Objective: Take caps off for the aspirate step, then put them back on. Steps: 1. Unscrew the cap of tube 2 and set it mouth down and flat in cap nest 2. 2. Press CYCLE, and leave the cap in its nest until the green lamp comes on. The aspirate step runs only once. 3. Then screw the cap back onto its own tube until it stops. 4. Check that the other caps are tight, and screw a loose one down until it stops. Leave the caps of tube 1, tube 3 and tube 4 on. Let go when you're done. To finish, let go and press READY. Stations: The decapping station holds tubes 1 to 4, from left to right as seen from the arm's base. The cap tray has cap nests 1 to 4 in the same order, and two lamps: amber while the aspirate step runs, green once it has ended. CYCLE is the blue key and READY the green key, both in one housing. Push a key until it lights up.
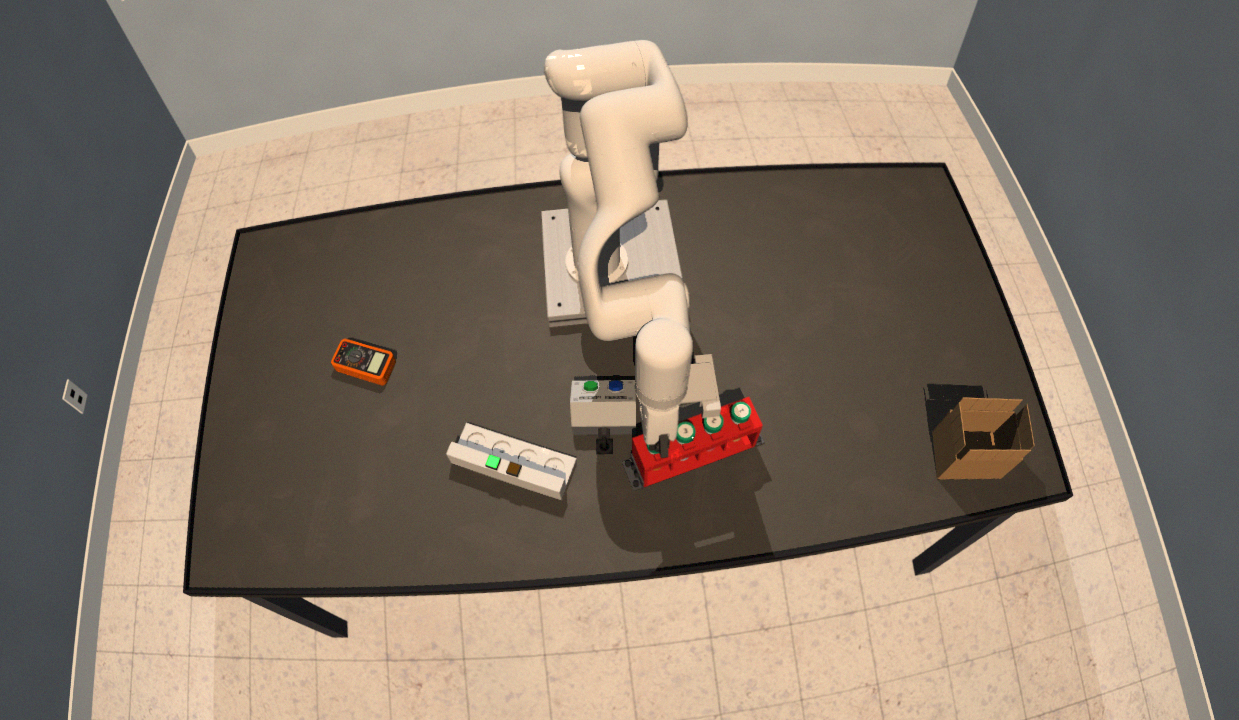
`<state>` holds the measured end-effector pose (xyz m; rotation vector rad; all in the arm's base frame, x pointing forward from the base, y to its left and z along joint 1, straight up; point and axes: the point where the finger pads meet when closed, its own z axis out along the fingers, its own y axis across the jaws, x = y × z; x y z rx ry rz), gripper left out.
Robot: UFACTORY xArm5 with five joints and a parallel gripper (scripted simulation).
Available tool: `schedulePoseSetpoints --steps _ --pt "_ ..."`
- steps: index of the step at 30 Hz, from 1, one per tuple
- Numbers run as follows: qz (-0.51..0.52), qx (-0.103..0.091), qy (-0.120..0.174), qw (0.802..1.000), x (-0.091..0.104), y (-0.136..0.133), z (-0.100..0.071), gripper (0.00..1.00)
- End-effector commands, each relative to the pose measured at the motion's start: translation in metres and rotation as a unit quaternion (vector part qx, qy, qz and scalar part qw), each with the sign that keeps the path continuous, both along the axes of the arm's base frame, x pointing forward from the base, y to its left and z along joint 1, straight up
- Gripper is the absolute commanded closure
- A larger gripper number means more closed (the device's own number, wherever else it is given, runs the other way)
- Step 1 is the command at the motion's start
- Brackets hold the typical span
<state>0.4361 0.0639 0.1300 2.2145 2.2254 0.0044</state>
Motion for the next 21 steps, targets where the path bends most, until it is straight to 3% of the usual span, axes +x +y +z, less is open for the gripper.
schedulePoseSetpoints --steps 1,2,5,10,15,21 --pt "0.000 0.001 -0.001 1.000 0.001 0.000 0.006 0.54" --pt "-0.042 0.001 -0.001 0.999 -0.006 -0.005 0.006 1.00" --pt "-0.049 0.001 -0.001 0.999 -0.013 -0.009 0.006 1.00" --pt "-0.049 0.001 -0.001 0.999 -0.047 -0.033 0.006 1.00" --pt "-0.049 0.001 -0.001 0.999 -0.050 -0.035 0.006 1.00" --pt "-0.049 0.001 -0.001 0.999 -0.081 -0.056 -0.012 1.00"
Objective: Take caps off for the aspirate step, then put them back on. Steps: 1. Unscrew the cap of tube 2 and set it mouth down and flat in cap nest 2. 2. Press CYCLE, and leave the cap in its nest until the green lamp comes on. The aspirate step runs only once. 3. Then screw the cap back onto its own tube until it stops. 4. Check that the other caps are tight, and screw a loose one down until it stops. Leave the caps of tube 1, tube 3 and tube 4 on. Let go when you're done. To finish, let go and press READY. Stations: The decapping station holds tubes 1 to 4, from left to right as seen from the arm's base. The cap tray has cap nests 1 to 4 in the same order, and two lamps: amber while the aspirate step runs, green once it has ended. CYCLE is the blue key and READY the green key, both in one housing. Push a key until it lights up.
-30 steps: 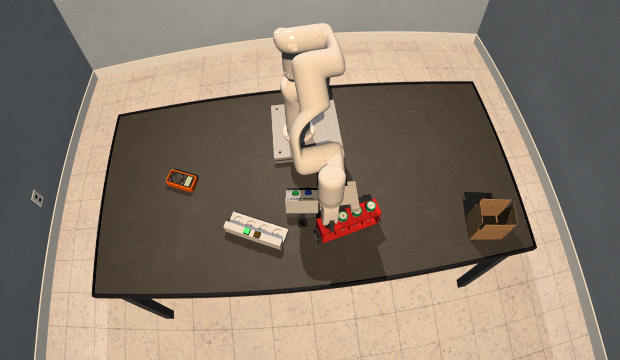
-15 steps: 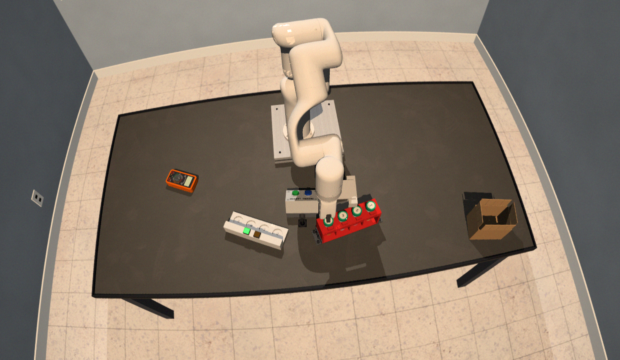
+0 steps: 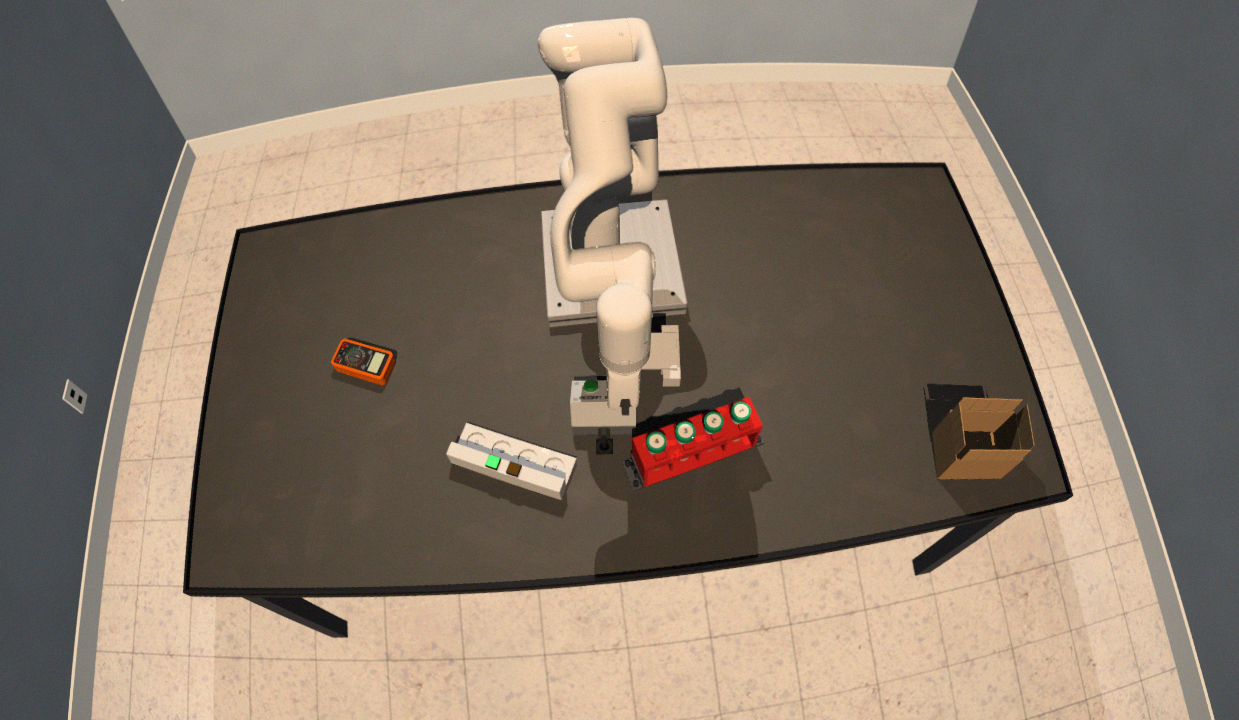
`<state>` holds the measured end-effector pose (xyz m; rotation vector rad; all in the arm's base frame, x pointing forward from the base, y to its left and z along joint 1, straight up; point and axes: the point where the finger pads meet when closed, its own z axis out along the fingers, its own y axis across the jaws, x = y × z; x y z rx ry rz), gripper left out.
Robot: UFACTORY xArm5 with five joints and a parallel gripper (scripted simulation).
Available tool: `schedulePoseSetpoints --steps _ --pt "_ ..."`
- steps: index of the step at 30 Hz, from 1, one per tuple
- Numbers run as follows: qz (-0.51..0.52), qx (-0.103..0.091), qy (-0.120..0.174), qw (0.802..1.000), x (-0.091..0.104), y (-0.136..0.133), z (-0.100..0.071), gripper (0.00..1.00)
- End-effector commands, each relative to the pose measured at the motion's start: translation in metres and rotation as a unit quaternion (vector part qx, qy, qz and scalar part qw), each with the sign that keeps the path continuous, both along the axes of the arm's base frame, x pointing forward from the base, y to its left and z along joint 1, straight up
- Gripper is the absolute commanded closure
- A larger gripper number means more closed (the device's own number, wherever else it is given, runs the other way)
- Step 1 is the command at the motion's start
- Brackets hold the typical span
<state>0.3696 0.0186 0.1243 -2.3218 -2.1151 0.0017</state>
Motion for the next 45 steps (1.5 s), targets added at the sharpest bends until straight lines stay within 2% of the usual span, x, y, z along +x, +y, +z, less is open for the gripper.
schedulePoseSetpoints --steps 1,12,21,27,45 --pt "0.000 0.001 -0.003 1.000 -0.014 -0.011 -0.007 1.00" --pt "0.000 0.001 -0.003 1.000 -0.077 -0.054 -0.044 1.00" --pt "0.000 0.001 -0.003 1.000 -0.077 -0.054 -0.044 1.00" --pt "0.000 0.001 -0.003 1.000 -0.077 -0.054 -0.062 1.00" --pt "0.000 0.001 -0.003 1.000 -0.077 -0.054 -0.063 1.00"
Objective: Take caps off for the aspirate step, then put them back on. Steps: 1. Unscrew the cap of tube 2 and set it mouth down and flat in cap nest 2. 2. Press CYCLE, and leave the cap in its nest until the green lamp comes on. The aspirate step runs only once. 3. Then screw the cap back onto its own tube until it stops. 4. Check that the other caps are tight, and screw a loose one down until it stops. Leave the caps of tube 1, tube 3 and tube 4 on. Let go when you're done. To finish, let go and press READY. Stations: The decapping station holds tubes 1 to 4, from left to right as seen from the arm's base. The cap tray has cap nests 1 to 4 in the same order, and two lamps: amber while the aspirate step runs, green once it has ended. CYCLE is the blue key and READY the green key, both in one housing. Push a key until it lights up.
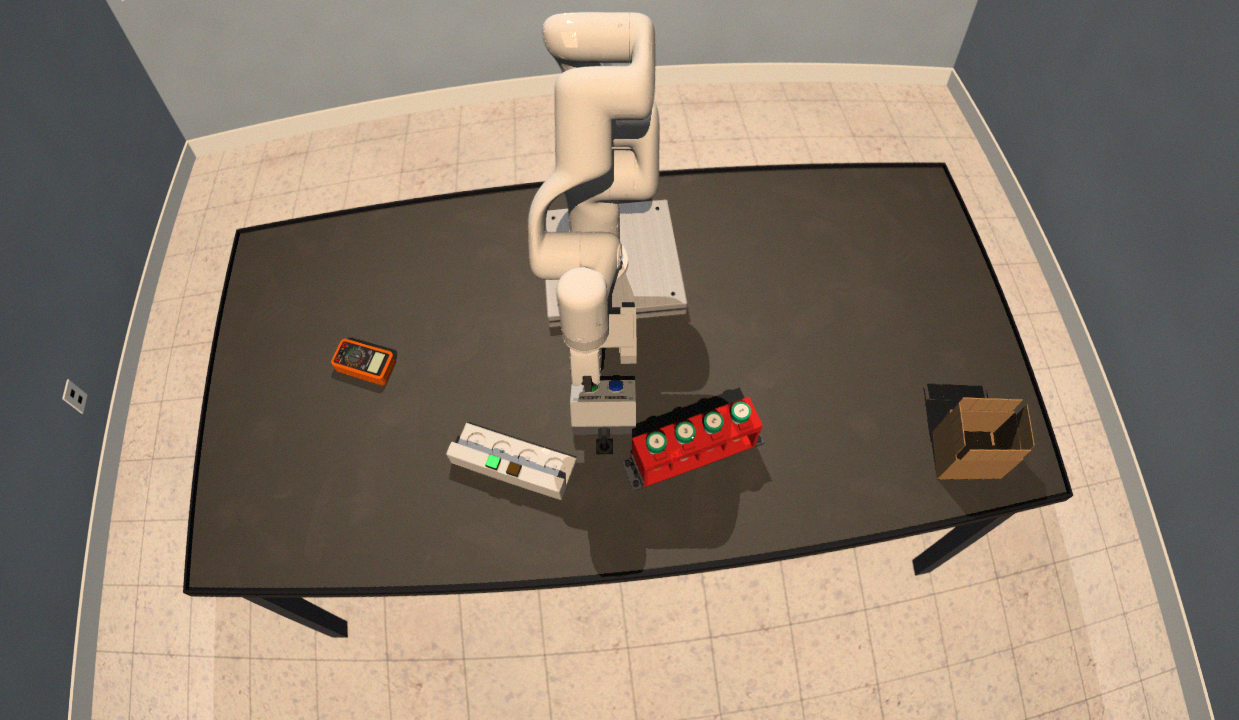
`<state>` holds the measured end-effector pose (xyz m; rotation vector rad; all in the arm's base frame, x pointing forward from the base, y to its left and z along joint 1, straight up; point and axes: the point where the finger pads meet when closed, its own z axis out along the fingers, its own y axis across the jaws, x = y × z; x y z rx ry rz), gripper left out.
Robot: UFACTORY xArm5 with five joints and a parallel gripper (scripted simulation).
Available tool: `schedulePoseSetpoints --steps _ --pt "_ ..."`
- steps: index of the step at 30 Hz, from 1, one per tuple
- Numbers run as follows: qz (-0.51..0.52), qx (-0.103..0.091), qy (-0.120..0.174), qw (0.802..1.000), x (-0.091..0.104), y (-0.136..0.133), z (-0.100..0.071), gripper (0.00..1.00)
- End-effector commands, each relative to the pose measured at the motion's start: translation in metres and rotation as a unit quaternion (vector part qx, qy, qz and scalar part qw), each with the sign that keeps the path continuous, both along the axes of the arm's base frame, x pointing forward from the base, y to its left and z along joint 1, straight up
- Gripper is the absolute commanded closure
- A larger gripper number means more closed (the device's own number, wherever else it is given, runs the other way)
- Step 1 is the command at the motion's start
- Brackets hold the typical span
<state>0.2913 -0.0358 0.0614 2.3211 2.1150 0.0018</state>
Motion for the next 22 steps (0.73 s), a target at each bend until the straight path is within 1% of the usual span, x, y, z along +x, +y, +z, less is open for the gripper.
schedulePoseSetpoints --steps 1,22 --pt "0.000 0.001 -0.002 1.000 0.0012 -0.0001 -0.0002 1.00" --pt "0.000 0.001 -0.002 1.000 0.0012 -0.0001 -0.0066 1.00"
